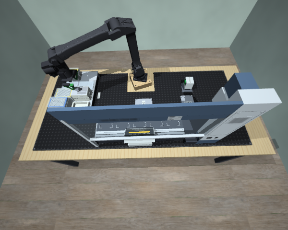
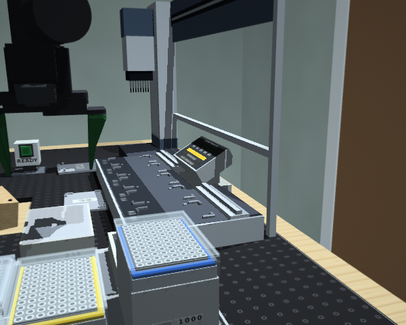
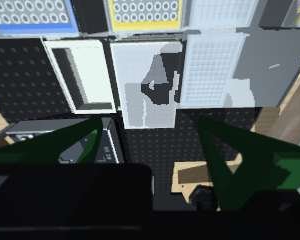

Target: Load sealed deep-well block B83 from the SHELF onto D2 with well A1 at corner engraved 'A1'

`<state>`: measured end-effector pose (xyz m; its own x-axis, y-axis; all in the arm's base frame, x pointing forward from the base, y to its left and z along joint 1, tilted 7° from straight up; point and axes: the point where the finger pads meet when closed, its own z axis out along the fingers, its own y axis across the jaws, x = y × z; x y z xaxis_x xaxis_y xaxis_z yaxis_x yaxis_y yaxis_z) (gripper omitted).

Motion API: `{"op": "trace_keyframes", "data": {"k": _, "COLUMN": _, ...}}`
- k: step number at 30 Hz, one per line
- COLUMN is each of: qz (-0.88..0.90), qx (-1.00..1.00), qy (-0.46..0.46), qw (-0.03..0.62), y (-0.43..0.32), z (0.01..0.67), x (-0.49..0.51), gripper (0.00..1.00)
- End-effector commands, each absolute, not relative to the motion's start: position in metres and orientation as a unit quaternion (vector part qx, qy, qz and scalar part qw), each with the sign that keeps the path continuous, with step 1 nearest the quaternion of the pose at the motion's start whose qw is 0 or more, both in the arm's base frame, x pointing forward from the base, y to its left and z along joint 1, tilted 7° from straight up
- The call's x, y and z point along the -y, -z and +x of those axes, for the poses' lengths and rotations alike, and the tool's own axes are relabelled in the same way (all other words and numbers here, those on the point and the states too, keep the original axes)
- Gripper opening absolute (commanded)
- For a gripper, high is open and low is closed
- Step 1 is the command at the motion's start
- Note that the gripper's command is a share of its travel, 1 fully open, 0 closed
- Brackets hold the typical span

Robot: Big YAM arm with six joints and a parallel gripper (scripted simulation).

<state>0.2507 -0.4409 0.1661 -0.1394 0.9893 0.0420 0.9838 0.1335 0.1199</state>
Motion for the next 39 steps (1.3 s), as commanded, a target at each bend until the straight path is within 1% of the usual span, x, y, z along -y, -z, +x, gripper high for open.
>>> {"op": "trace_keyframes", "data": {"k": 1, "qz": 0.646, "qx": -0.760, "qy": -0.049, "qw": 0.047, "y": -0.185, "z": 0.258, "x": 0.449, "gripper": 1.00}}
{"op": "trace_keyframes", "data": {"k": 27, "qz": 0.646, "qx": -0.760, "qy": -0.049, "qw": 0.047, "y": -0.185, "z": 0.258, "x": 0.449, "gripper": 1.00}}
{"op": "trace_keyframes", "data": {"k": 29, "qz": 0.646, "qx": -0.760, "qy": -0.048, "qw": 0.049, "y": -0.182, "z": 0.239, "x": 0.447, "gripper": 1.00}}
{"op": "trace_keyframes", "data": {"k": 31, "qz": 0.646, "qx": -0.760, "qy": -0.048, "qw": 0.049, "y": -0.182, "z": 0.239, "x": 0.447, "gripper": 1.00}}
{"op": "trace_keyframes", "data": {"k": 39, "qz": 0.646, "qx": -0.760, "qy": -0.046, "qw": 0.048, "y": -0.177, "z": 0.199, "x": 0.453, "gripper": 1.00}}
